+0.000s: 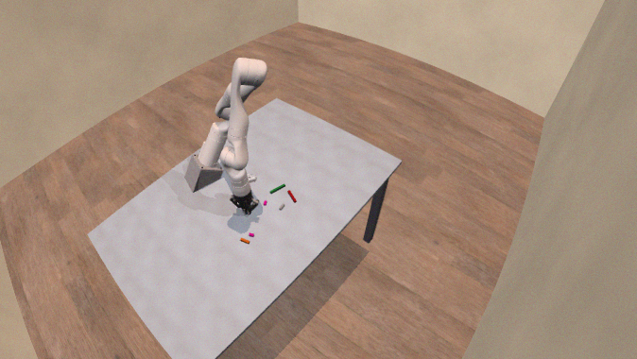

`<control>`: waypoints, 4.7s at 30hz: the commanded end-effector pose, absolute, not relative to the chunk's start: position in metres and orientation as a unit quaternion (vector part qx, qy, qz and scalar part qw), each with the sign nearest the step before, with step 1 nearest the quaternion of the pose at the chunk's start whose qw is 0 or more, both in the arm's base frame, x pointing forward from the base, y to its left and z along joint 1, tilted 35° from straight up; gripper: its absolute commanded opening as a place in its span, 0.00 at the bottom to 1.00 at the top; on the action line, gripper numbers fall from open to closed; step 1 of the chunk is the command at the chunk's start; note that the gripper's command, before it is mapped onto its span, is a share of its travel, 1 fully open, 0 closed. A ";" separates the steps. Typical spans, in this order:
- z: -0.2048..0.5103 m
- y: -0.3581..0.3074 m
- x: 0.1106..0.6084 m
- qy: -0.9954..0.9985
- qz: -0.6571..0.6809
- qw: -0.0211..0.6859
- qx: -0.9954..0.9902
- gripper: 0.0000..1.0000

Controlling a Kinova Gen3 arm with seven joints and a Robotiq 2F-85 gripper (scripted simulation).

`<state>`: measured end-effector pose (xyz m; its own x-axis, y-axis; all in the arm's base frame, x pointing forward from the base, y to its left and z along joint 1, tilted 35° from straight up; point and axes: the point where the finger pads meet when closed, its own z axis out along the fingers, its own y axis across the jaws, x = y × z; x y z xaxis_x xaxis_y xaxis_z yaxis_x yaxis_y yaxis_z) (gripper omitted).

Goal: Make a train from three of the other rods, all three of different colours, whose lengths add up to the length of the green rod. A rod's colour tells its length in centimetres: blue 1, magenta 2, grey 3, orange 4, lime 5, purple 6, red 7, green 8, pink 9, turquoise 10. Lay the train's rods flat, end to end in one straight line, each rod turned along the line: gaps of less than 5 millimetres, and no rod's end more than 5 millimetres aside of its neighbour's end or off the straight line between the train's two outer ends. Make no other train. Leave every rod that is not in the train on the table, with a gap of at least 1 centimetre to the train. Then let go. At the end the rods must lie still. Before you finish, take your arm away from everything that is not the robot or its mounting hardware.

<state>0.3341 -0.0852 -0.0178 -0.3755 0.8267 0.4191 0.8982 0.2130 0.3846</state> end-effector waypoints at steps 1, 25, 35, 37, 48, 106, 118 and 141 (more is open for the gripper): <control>-0.018 -0.086 0.334 -0.776 -0.292 0.061 -0.556 0.05; -0.018 -0.086 0.334 -0.776 -0.292 0.061 -0.556 0.05; -0.018 -0.085 0.334 -0.776 -0.292 0.061 -0.556 0.05; -0.019 -0.085 0.334 -0.776 -0.292 0.061 -0.556 0.05; -0.026 -0.080 0.336 -0.776 -0.292 0.061 -0.556 0.05; -0.028 -0.079 0.337 -0.776 -0.292 0.061 -0.556 0.24; -0.028 -0.079 0.337 -0.776 -0.292 0.061 -0.556 0.24; 0.039 -0.122 0.318 -0.776 -0.292 0.061 -0.556 0.24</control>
